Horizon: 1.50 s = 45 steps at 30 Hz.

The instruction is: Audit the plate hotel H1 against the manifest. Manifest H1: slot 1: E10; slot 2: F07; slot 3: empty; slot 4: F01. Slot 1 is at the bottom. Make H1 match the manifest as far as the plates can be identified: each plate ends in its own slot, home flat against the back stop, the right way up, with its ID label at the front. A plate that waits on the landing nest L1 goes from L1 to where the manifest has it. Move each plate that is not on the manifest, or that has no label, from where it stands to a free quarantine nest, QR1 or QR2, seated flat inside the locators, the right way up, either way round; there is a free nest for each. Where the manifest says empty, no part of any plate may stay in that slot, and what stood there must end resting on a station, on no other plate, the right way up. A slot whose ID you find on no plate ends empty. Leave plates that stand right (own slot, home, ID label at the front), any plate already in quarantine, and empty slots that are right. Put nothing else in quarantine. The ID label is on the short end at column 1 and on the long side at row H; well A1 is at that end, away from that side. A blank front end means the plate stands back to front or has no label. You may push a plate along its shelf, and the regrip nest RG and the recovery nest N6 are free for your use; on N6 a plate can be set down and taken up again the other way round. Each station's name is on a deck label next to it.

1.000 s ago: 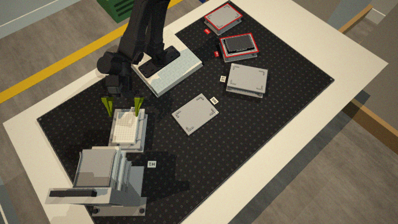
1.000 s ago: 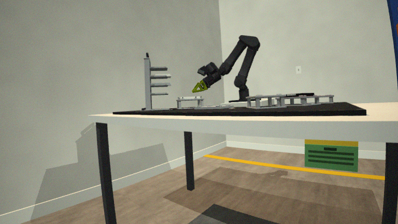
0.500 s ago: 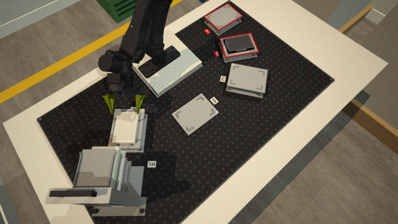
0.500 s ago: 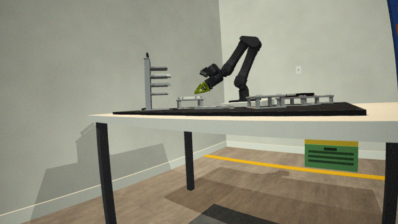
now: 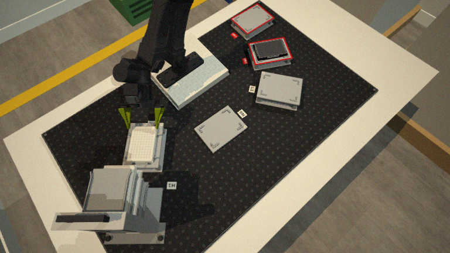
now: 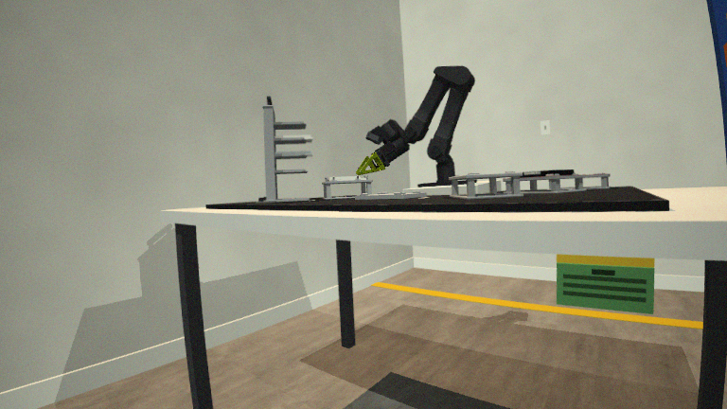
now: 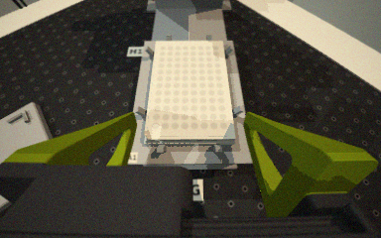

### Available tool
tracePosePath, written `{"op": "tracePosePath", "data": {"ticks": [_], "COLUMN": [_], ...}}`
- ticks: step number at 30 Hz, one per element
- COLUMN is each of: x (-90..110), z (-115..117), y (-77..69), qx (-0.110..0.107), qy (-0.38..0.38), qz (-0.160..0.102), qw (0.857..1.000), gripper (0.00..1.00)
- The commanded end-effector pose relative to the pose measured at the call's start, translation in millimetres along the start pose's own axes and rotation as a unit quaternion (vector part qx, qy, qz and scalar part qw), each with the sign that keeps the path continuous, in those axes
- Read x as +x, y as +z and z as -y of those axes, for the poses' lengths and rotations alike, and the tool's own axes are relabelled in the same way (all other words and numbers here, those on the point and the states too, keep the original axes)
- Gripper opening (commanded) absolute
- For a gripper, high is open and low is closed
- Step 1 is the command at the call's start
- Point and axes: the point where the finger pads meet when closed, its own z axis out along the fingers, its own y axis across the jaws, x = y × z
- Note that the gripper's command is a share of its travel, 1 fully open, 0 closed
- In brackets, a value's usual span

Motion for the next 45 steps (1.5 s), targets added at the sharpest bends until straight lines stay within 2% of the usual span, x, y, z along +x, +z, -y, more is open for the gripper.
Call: {"op": "tracePosePath", "data": {"ticks": [1,24,35,36,45], "x": [-3.2,16.1,16.1,16.1,16.1], "z": [0.5,0.6,0.6,0.6,0.6], "y": [0.6,9.1,9.2,9.2,9.2], "qx": [-0.001,-0.001,-0.001,-0.001,-0.001], "qy": [-0.005,-0.005,-0.005,-0.005,-0.005], "qz": [0.008,0.008,0.008,0.008,0.008], "qw": [1.000,1.000,1.000,1.000,1.000], "gripper": [1.00,1.00,1.00,0.86,0.86]}}
